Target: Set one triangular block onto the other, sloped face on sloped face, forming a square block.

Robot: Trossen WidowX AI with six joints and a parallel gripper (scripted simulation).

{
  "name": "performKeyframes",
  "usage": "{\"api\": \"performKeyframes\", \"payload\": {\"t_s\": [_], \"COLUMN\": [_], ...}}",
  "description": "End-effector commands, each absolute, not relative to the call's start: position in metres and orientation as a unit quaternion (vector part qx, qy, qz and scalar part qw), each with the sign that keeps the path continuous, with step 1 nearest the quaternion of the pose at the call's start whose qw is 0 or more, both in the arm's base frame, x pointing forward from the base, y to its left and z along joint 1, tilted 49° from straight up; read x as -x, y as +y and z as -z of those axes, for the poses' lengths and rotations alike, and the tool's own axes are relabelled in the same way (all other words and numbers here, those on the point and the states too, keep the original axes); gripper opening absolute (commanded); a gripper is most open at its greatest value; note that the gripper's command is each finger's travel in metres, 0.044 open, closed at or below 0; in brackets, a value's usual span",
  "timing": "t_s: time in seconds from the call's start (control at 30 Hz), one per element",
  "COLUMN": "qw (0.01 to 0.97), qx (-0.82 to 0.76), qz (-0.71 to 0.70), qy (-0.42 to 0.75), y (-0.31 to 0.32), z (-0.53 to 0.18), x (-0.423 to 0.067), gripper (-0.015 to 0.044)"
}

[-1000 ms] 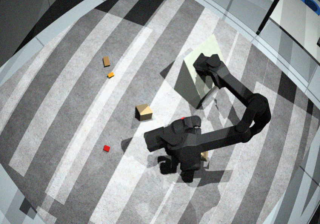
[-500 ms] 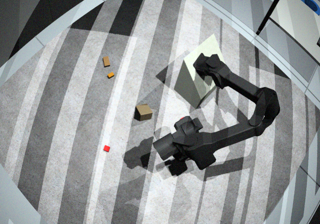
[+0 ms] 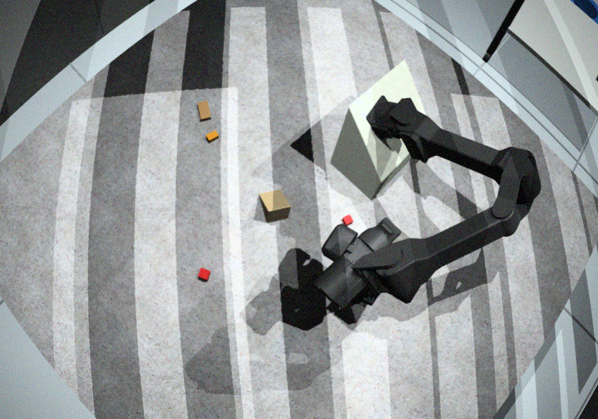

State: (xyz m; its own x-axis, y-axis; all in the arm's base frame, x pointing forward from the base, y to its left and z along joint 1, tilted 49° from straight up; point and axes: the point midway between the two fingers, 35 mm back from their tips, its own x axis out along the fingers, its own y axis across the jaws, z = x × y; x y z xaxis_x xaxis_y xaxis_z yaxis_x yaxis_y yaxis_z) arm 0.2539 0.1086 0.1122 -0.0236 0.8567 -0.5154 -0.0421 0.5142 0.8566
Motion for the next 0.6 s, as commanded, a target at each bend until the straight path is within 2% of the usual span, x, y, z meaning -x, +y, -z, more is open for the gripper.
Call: {"api": "performKeyframes", "payload": {"t_s": [0.0,0.57], "qw": [0.65,0.76], "qx": [-0.278,-0.06], "qz": [-0.387,-0.449], "qy": [0.592,0.466], "y": [0.108,0.106], "z": [-0.112,-0.121], "x": [-0.254,-0.265], "gripper": [0.0,0.0]}}
